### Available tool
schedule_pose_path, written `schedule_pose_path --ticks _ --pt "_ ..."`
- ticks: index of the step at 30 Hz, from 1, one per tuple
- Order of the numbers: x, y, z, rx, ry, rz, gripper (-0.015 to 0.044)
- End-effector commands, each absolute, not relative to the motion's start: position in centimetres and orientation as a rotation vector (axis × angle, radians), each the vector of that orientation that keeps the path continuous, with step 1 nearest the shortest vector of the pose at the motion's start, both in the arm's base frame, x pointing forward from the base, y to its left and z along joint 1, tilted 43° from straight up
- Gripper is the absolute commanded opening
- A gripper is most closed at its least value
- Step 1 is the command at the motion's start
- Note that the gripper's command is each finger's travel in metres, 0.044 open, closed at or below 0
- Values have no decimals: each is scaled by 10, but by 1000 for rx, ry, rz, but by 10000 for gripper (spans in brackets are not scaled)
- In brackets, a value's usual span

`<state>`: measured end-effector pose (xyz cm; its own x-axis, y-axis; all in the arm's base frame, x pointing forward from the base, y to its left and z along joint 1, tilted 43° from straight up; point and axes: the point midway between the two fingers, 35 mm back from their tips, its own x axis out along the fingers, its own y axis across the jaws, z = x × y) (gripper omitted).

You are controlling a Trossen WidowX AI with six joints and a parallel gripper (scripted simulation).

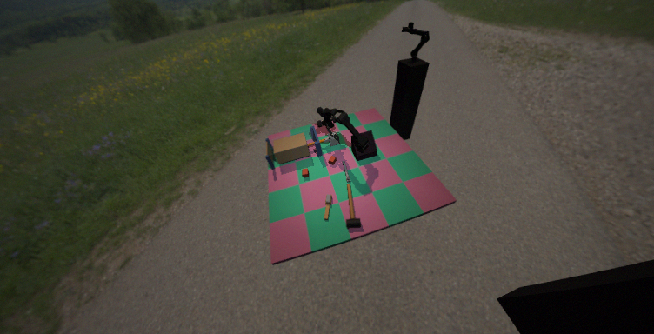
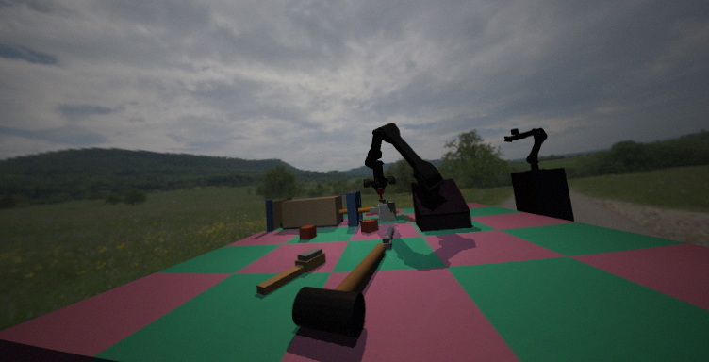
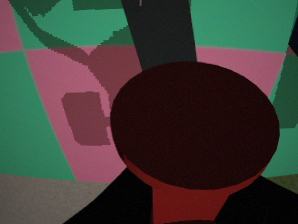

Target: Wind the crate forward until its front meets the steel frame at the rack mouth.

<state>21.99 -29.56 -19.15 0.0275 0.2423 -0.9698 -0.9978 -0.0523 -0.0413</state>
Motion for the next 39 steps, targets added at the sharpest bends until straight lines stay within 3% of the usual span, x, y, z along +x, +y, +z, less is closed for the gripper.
schedule_pose_path --ticks 1,39 --pt "235 -285 -189 -1080 932 1329 0" --pt "269 -264 -171 -1079 928 1329 0"
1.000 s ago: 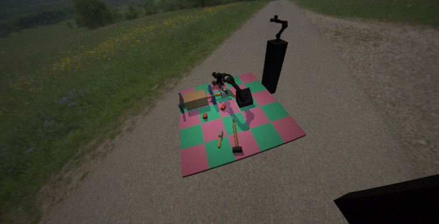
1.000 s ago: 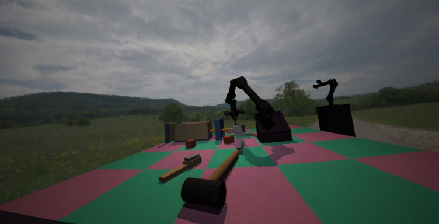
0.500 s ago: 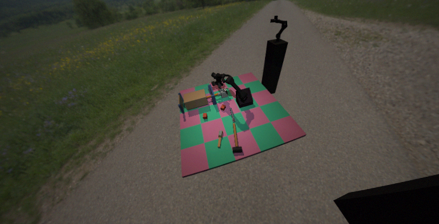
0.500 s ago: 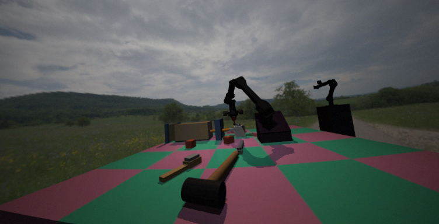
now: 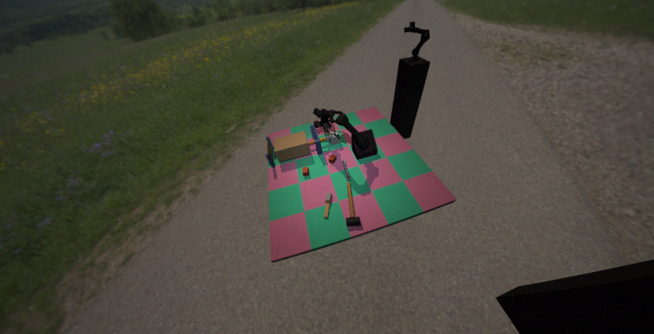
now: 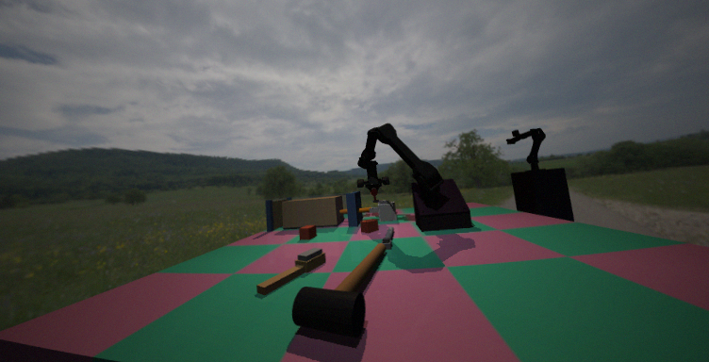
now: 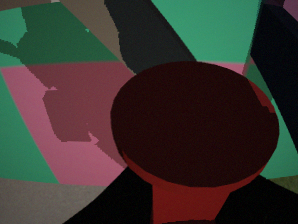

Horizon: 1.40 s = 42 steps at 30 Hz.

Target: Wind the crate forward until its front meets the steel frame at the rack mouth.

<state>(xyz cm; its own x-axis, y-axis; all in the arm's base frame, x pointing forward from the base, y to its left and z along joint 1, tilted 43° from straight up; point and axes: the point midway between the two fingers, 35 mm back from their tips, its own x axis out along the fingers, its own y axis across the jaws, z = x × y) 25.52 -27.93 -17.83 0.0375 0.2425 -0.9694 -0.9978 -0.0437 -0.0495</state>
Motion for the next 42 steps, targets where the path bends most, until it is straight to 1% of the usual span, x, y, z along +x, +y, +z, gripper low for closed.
schedule_pose_path --ticks 1,42 --pt "269 -264 -171 -1079 928 1329 0" --pt "289 -232 -144 -1076 924 1330 0"
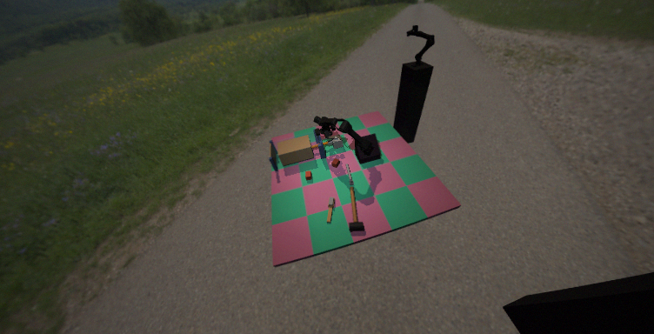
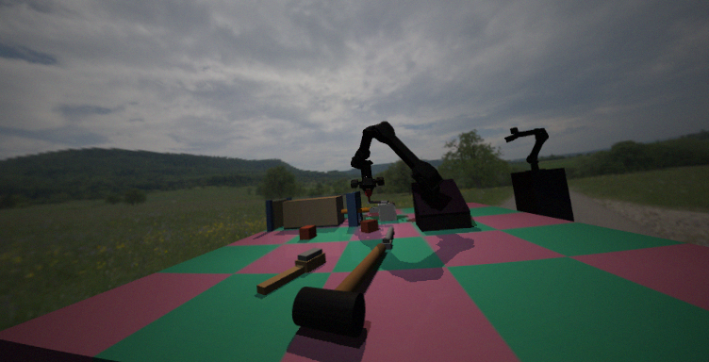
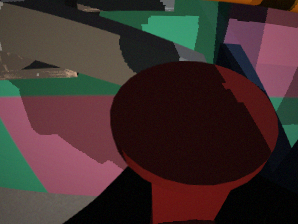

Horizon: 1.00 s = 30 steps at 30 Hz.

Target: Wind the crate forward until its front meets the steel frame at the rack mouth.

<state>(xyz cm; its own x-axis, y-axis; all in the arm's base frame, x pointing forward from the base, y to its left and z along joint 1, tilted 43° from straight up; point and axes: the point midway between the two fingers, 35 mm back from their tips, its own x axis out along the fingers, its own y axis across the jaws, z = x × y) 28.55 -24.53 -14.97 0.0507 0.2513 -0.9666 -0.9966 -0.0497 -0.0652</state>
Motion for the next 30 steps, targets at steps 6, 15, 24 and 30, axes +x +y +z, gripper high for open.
schedule_pose_path --ticks 6,15,24,30 --pt "291 -227 -140 -1076 923 1330 0" --pt "292 -219 -133 -1075 923 1330 0" --pt "292 -211 -127 -1074 922 1331 0" --pt "291 -206 -123 -1074 922 1331 0"
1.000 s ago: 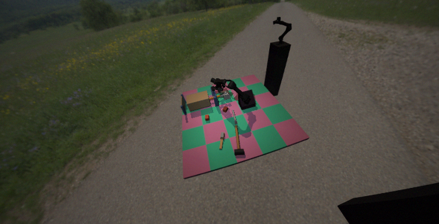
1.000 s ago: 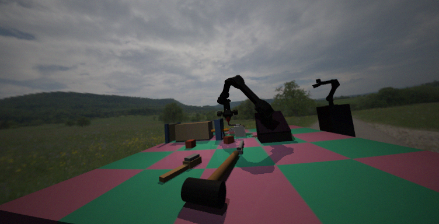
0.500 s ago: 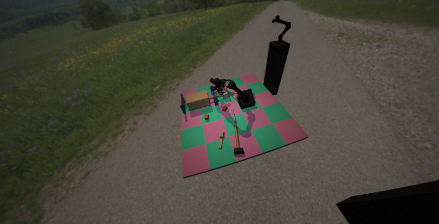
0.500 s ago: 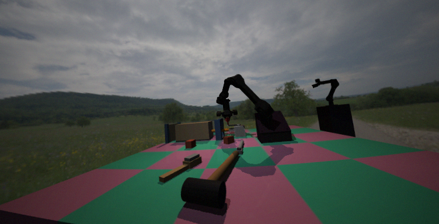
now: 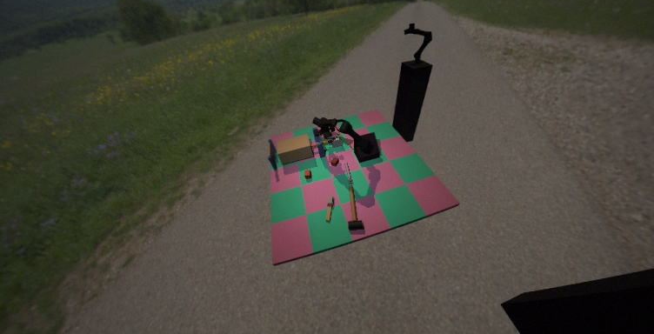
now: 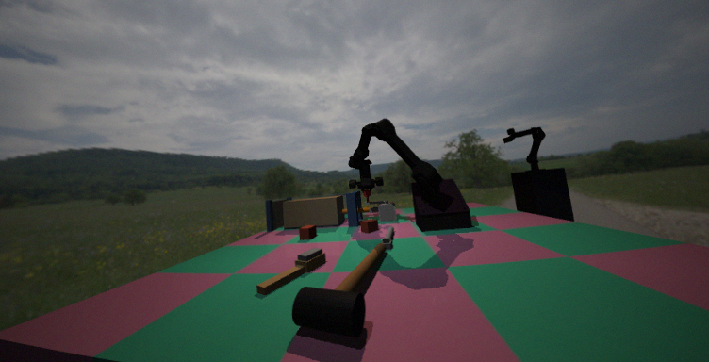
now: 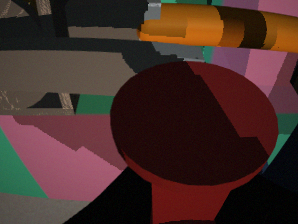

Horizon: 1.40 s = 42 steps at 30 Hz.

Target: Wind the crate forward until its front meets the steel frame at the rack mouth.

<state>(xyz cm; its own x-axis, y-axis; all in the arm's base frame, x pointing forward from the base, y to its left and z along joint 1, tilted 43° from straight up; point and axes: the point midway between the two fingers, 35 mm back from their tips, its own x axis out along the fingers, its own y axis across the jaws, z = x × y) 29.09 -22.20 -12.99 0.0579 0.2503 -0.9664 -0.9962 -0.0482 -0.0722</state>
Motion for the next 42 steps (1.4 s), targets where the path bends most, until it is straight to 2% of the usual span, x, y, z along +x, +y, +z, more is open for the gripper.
schedule_pose_path --ticks 1,42 --pt "291 -205 -122 -1073 922 1331 0" --pt "275 -173 -95 -1070 921 1334 0"
